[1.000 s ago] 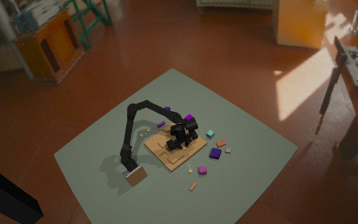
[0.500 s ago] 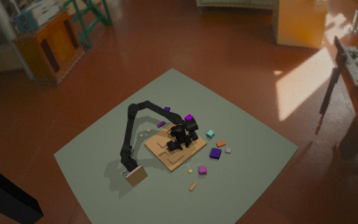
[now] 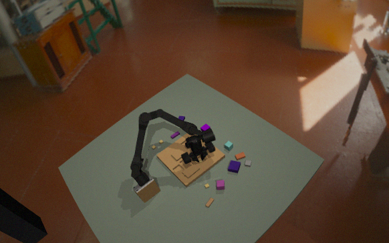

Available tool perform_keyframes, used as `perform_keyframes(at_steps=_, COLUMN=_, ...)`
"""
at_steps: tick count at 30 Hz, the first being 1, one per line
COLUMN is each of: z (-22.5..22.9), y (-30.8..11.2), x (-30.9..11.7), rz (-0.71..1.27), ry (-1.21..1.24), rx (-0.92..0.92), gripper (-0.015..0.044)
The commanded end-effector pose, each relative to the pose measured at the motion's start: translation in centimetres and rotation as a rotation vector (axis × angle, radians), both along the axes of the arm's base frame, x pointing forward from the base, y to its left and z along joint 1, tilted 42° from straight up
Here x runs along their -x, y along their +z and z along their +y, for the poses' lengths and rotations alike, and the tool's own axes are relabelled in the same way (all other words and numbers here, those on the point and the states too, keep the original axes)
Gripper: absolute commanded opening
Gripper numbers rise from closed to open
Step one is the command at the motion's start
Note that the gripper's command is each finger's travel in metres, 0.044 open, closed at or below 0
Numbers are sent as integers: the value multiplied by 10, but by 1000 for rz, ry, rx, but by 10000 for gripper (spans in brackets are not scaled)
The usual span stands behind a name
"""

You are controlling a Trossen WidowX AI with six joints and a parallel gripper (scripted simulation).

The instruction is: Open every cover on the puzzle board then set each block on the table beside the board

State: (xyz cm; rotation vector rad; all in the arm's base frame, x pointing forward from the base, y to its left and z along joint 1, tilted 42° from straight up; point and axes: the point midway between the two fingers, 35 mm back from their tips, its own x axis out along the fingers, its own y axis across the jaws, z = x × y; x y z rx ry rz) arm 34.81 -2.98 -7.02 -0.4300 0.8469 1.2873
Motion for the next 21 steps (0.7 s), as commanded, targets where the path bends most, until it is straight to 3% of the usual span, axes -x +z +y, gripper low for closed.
perform_keyframes(at_steps=1, z=-2, y=2, x=0, rz=0, ry=1, rx=0, gripper=80)
perform_keyframes(at_steps=21, z=-19, y=21, x=1, rz=1, ry=-2, rx=-2, gripper=80)
